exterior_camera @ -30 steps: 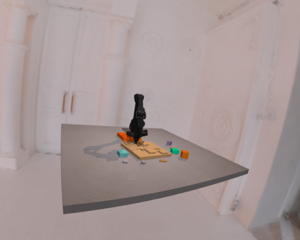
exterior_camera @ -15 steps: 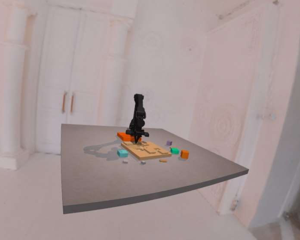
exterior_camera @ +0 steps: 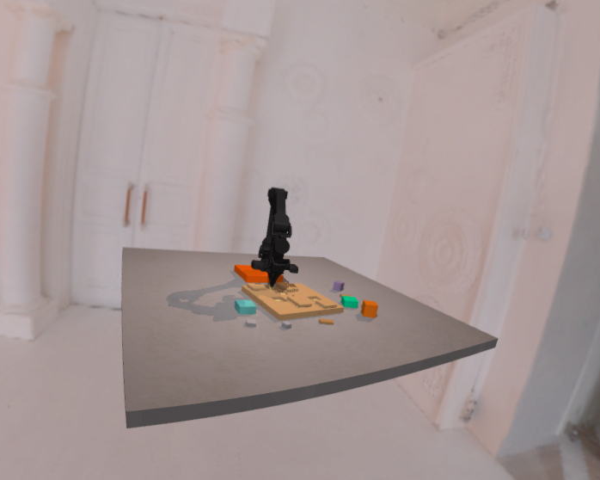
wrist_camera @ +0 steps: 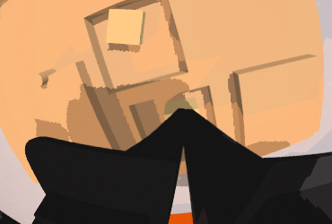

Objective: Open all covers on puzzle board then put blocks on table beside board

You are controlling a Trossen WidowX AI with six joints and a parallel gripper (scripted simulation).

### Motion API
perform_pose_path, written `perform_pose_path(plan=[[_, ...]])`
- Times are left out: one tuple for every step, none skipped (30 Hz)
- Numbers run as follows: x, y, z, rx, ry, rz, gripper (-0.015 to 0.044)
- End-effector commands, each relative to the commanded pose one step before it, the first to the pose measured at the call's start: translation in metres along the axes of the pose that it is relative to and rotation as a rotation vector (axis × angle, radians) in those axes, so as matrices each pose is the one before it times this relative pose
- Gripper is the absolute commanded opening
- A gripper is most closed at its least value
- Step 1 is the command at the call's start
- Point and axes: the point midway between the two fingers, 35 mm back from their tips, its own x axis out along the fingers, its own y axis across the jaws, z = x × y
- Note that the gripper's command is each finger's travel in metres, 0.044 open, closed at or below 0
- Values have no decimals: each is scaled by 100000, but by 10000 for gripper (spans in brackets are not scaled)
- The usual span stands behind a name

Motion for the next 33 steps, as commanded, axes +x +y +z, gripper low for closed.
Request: perform_pose_path(plan=[[847, 107, -1153, -2746, 4302, 545, 0], [0, 1, 5, -2130, 0, 0, 0], [0, 1, 5, -2503, 0, 0, 0], [0, 0, 2, -1108, 0, 0, 0], [0, 6, 10, -1, -1, 1, 0], [0, 0, 0, 0, 0, 0, 0], [0, 0, 0, 0, 0, 0, 0], [0, 0, 0, 0, 0, 0, 0], [0, 0, 0, 0, 0, 0, 0], [0, 0, 0, 0, 0, 0, 0], [0, 0, 0, 0, 0, 0, 0], [0, 0, 0, 0, 0, 0, 0], [0, 0, 0, 0, 0, 0, 0], [0, 0, 0, 0, 0, 0, 0], [0, 0, 0, 0, 0, 0, 0], [0, 10, -3, 0, 0, 1, 0], [0, 0, 0, 0, 0, 0, 0], [0, 0, 0, 0, 0, 0, 0], [0, 0, 0, 0, 0, 0, 0], [0, 0, 0, 0, 0, 0, 0], [-898, -189, 1054, 599, -4058, -774, 0], [-36, 0, 14, -36, 236, 45, 0], [-54, 1, 20, -54, 351, 67, 0], [-76, 1, 28, -74, 489, 93, 0], [-82, 1, 29, -80, 524, 100, 0], [-92, 3, 25, -89, 590, 114, 0], [-108, 9, 6, -104, 686, 133, 0], [-16, 3, -8, -1248, 104, 21, 0], [-24, 6, -25, -1804, 151, 32, 0], [-35, 10, -47, -2634, 220, 52, 0], [-30, 12, -53, -3058, 191, 51, 0], [-33, 15, -59, -3425, 212, 64, 0], [-24, 12, -42, -2477, 152, 51, 0]])
